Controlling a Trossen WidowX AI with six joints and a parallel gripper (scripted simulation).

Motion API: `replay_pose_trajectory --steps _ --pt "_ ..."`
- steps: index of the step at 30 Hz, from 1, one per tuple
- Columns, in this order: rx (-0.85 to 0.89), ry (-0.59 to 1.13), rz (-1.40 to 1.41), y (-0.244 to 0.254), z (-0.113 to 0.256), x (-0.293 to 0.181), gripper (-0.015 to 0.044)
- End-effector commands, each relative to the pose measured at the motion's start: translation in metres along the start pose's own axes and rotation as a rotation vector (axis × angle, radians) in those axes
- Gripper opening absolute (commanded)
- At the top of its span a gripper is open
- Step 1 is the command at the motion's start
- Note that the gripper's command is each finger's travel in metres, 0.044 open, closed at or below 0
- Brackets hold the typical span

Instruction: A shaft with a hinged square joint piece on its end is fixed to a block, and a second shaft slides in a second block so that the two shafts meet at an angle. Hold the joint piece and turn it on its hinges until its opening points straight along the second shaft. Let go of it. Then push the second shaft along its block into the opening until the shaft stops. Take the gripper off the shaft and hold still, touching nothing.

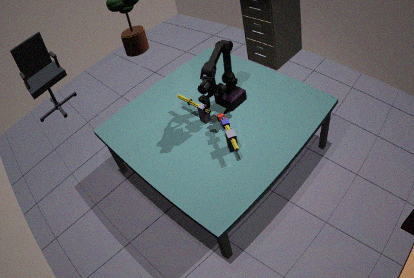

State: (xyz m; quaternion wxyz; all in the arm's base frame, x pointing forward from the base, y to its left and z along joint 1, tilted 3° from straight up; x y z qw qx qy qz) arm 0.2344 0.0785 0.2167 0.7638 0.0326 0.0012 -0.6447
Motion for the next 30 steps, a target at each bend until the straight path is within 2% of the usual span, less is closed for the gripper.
replay_pose_trajectory --steps 1,6,12,26,30 --pt "0.0 -0.001 -0.103 0.0 -0.001 0.0 0.044" --pt "0.0 0.0 -0.249 0.0 -0.003 0.001 0.044" --pt "0.0 0.0 -0.269 0.001 -0.007 0.001 0.044" --pt "0.0 0.0 -0.269 0.001 -0.076 0.001 0.044" --pt "0.0 0.0 -0.269 0.0 -0.084 0.0 0.044"
Point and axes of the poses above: the point midway between the two fingers, 35 mm back from their tips, its own z axis back along the fingers, its own y axis across the jaws, x = y × z, the point moved 9 cm from there along z, back along the fingers, and after that the axes turned 12 degrees about z, right-handed, at the moved point
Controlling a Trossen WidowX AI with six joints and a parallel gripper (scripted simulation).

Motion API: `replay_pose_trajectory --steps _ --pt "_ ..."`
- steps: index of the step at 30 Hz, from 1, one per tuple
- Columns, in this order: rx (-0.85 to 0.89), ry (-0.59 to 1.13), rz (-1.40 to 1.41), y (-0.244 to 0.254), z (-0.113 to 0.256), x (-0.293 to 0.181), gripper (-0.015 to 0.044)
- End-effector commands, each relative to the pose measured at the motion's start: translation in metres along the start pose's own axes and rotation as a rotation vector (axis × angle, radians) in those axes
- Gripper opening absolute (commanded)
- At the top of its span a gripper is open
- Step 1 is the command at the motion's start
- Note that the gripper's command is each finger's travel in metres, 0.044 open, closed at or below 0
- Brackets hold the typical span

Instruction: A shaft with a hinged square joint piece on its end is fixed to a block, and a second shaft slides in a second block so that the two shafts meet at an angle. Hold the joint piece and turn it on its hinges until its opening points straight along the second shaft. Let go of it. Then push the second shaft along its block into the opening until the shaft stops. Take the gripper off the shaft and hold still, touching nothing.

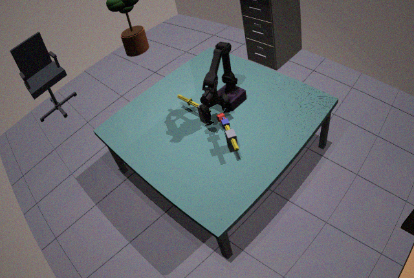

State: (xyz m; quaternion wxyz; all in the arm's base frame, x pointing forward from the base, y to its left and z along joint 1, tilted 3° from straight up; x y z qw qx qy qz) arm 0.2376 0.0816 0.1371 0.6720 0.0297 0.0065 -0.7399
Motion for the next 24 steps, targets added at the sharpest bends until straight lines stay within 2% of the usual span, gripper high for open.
replay_pose_trajectory --steps 1,11,24 --pt "0.005 0.002 -0.004 0.001 -0.004 -0.003 0.044" --pt "0.006 0.006 -0.004 0.01 -0.004 -0.048 0.044" --pt "0.005 0.006 -0.004 0.011 -0.02 -0.049 0.044"
Point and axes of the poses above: the point midway between the two fingers, 35 mm back from their tips, its own z axis back along the fingers, its own y axis across the jaws, x = y × z, the point moved 9 cm from there along z, back along the fingers, and after that the axes turned 12 degrees about z, right-handed, at the moved point
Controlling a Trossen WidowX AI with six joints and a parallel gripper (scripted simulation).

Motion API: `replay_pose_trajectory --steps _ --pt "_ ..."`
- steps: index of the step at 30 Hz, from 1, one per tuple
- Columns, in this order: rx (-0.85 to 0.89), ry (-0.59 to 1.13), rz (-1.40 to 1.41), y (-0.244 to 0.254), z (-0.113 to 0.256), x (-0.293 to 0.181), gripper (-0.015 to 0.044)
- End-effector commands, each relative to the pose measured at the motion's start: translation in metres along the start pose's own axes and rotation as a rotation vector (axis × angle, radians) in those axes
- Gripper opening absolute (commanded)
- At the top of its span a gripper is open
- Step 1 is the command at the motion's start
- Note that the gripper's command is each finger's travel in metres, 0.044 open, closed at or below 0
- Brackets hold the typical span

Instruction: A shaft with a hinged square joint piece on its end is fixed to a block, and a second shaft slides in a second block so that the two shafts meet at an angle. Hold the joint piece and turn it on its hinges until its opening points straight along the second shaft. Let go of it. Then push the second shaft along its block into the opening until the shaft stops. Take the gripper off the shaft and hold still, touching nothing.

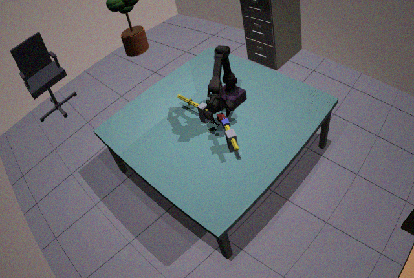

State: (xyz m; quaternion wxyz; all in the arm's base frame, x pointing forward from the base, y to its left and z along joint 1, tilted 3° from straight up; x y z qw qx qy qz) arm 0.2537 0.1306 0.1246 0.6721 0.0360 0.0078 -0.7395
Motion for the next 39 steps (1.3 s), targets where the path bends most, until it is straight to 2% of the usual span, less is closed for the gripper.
replay_pose_trajectory --steps 1,10,20,39 --pt "-0.001 -0.005 -0.005 0.0 -0.006 0.0 0.044" --pt "-0.001 -0.005 -0.005 -0.001 -0.018 0.0 0.044" --pt "-0.001 -0.005 -0.005 -0.001 -0.018 0.0 0.0182" --pt "-0.001 -0.005 -0.005 -0.001 -0.018 0.0 0.0182"
Point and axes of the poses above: the point midway between the two fingers, 35 mm back from their tips, its own z axis back along the fingers, its own y axis across the jaws, x = y × z, the point moved 9 cm from there along z, back along the fingers, and after that the axes turned 12 degrees about z, right-handed, at the moved point
